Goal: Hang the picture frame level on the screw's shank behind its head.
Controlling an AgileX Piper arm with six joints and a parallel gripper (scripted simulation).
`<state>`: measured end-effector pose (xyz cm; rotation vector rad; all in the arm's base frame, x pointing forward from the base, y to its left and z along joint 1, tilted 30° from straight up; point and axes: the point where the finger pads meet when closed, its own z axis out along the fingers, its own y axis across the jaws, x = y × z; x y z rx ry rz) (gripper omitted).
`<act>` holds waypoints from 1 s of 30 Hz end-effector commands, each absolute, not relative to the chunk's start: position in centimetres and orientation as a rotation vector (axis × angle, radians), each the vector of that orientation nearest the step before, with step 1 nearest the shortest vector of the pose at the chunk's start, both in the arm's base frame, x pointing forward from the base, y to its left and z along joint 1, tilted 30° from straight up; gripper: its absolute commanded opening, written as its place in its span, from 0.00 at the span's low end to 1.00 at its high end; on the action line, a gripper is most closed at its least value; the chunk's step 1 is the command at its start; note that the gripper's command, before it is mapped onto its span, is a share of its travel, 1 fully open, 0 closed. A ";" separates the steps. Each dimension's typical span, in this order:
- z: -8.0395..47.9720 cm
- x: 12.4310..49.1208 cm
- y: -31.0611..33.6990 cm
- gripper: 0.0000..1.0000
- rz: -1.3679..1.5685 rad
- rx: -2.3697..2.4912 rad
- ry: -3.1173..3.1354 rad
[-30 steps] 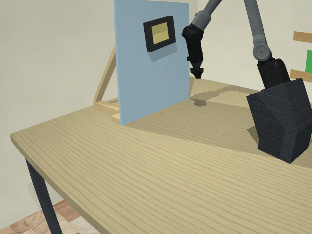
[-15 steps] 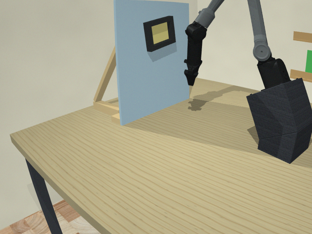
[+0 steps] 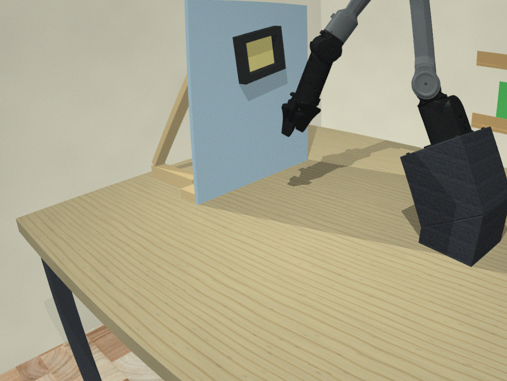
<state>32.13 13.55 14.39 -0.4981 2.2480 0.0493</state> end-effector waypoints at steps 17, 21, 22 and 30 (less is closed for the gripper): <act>21.9 30.3 20.7 1.00 0.748 -0.155 1.961; 24.5 30.0 21.1 1.00 0.883 -0.059 1.857; 25.1 30.0 21.1 1.00 0.913 -0.035 1.830; 30.0 29.5 20.1 1.00 1.113 0.147 1.606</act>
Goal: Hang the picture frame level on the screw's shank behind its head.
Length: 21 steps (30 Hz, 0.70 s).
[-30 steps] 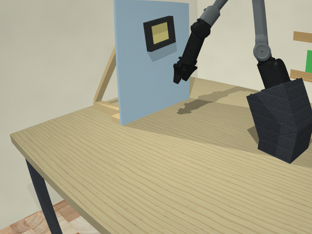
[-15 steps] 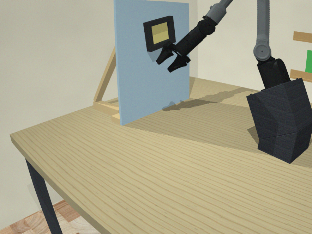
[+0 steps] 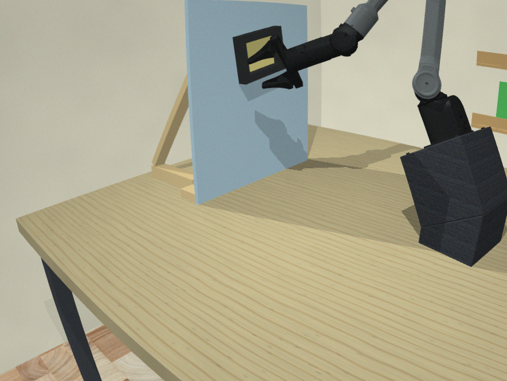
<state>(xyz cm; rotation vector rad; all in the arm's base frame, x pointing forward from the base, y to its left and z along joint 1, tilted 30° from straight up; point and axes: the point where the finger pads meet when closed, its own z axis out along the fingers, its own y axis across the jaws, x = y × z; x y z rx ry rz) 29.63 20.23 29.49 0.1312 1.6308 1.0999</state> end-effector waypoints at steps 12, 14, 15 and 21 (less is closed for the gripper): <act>34.6 28.9 17.0 1.00 1.263 0.335 1.345; 35.3 28.7 16.3 1.00 1.282 0.365 1.300; 35.6 28.6 16.0 1.00 1.291 0.380 1.278; 36.6 28.3 14.7 1.00 1.318 0.431 1.198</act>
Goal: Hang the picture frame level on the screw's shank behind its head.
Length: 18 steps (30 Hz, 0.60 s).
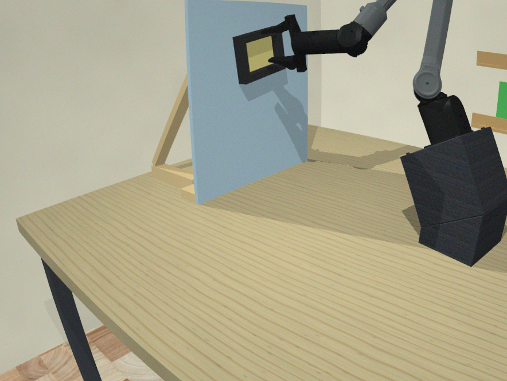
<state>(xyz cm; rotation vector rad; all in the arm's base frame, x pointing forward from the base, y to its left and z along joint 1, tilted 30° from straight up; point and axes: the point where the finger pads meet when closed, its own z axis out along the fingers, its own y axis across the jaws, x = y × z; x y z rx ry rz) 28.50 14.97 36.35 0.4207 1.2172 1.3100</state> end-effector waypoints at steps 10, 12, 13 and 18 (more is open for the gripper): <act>38.3 27.7 12.1 1.00 1.352 0.517 1.056; 38.4 27.6 11.7 1.00 1.356 0.528 1.038; 38.5 27.6 11.6 1.00 1.357 0.533 1.030; 38.7 27.5 11.2 1.00 1.360 0.544 1.010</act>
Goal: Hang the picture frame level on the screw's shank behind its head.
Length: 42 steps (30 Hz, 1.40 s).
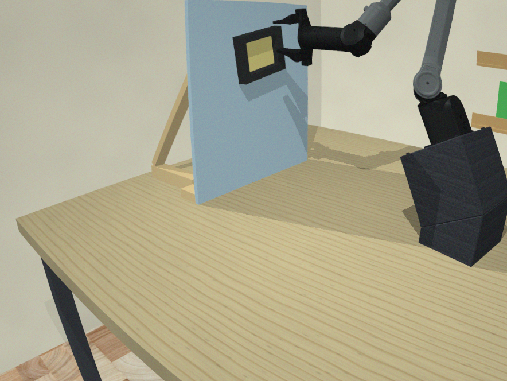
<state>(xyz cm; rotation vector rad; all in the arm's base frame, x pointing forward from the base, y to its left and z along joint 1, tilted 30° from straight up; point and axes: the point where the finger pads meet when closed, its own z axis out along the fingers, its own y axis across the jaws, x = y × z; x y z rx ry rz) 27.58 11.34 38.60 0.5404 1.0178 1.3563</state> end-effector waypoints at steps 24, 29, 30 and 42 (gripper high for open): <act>38.9 27.3 10.7 0.63 1.363 0.558 0.985; 38.9 27.3 10.7 0.63 1.363 0.558 0.985; 38.9 27.3 10.7 0.63 1.363 0.558 0.985; 38.9 27.3 10.7 0.63 1.363 0.558 0.985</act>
